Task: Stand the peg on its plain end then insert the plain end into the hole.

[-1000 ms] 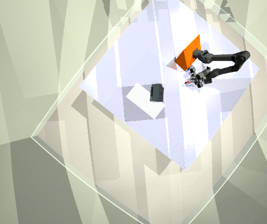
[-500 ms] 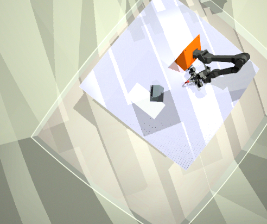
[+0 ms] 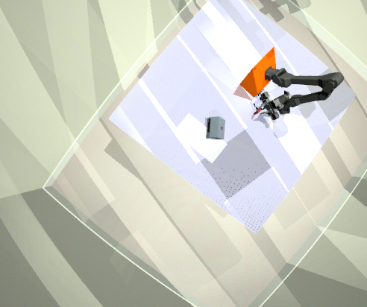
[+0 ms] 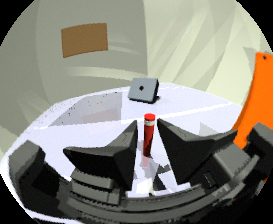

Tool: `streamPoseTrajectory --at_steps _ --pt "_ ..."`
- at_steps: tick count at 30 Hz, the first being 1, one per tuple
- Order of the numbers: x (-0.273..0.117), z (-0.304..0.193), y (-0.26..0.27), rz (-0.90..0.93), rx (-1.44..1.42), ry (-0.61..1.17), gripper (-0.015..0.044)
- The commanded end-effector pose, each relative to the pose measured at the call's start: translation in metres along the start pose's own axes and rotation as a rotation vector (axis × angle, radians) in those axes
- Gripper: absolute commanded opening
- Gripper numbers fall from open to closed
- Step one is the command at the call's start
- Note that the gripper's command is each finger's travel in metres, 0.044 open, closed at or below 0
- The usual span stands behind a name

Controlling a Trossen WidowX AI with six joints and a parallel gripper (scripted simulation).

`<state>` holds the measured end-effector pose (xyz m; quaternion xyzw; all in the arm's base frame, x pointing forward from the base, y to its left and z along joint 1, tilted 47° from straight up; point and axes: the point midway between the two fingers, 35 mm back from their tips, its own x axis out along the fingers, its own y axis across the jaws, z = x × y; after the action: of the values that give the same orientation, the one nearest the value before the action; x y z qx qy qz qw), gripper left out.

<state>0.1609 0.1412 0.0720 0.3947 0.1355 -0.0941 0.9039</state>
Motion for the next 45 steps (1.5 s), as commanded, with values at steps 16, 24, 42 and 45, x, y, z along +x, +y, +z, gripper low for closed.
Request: streamPoseTrajectory --at_steps 16,24,42,45 --pt "0.0001 0.0 0.0 0.0 -0.001 0.0 0.013" --pt "0.0001 0.0 0.0 0.0 -0.001 0.0 0.013" --pt "0.0001 0.0 0.0 0.0 -0.001 0.0 0.0235" --pt "0.0001 0.0 0.0 0.0 -0.001 0.0 0.0314"
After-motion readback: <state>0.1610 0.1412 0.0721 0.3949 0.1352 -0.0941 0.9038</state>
